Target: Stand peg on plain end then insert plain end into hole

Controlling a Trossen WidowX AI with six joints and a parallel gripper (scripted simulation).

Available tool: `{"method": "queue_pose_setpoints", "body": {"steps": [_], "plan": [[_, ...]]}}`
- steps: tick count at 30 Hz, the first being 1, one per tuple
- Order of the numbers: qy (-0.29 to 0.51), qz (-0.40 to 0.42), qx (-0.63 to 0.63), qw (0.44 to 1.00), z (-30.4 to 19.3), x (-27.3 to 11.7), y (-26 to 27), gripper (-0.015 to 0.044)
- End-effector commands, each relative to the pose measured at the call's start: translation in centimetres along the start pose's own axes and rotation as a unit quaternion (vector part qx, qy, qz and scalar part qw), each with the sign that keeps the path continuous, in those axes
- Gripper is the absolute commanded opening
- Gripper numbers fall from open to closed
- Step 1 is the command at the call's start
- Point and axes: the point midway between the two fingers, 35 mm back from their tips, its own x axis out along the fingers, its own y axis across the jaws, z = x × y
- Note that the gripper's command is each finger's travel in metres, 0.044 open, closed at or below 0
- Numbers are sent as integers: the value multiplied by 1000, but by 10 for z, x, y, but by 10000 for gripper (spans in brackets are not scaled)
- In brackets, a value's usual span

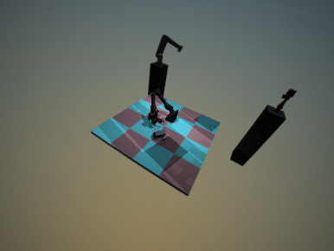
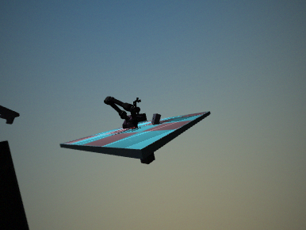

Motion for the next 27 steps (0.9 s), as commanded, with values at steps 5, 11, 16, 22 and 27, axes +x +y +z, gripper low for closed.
{"method": "queue_pose_setpoints", "body": {"steps": [5, 11, 16, 22, 27], "plan": [[-34, 2, -1, 999, -4, -5, 1, 49], [-60, 2, -1, 998, -6, -8, 1, 49], [-82, 2, -1, 997, -8, -11, 1, 49], [-108, 2, -1, 994, -10, -14, 1, 49], [-129, 2, -1, 992, -12, -16, 1, 49]]}}
